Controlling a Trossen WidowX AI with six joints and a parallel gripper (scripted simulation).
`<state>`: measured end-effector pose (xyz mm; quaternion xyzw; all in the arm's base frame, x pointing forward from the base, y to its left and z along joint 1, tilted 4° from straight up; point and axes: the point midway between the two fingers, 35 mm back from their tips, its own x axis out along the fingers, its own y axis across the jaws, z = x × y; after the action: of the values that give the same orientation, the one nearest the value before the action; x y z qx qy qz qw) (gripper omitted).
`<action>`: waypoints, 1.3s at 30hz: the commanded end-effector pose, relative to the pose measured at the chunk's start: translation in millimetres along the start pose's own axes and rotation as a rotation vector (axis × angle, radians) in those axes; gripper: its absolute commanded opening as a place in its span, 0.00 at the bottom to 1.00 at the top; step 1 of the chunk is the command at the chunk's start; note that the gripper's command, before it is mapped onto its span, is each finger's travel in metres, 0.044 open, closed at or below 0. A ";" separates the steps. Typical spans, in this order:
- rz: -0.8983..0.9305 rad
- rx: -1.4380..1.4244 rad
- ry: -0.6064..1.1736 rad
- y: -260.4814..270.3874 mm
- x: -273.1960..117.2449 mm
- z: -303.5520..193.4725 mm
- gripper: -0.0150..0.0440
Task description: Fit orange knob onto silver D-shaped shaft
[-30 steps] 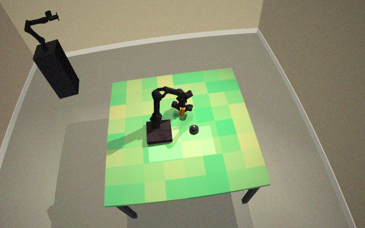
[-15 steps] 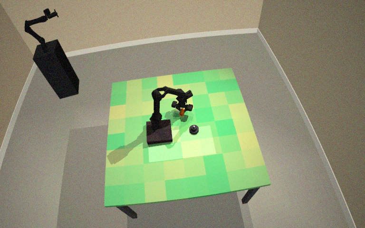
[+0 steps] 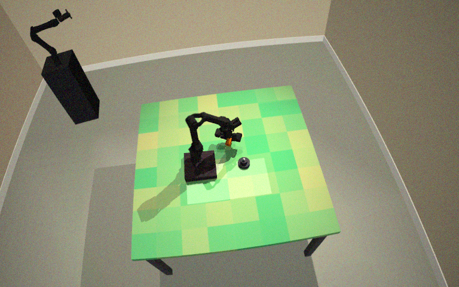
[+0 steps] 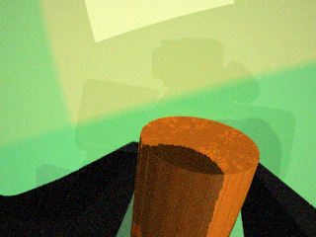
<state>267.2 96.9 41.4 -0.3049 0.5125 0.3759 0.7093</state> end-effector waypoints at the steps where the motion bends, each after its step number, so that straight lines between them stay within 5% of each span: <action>1: -0.002 -0.005 -0.064 0.6 -3.9 -3.2 0.56; 39: 0.003 -0.007 -0.686 0.2 -18.8 -41.6 0.56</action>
<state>245.1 60.2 48.1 -0.1745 0.2647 0.4518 0.8339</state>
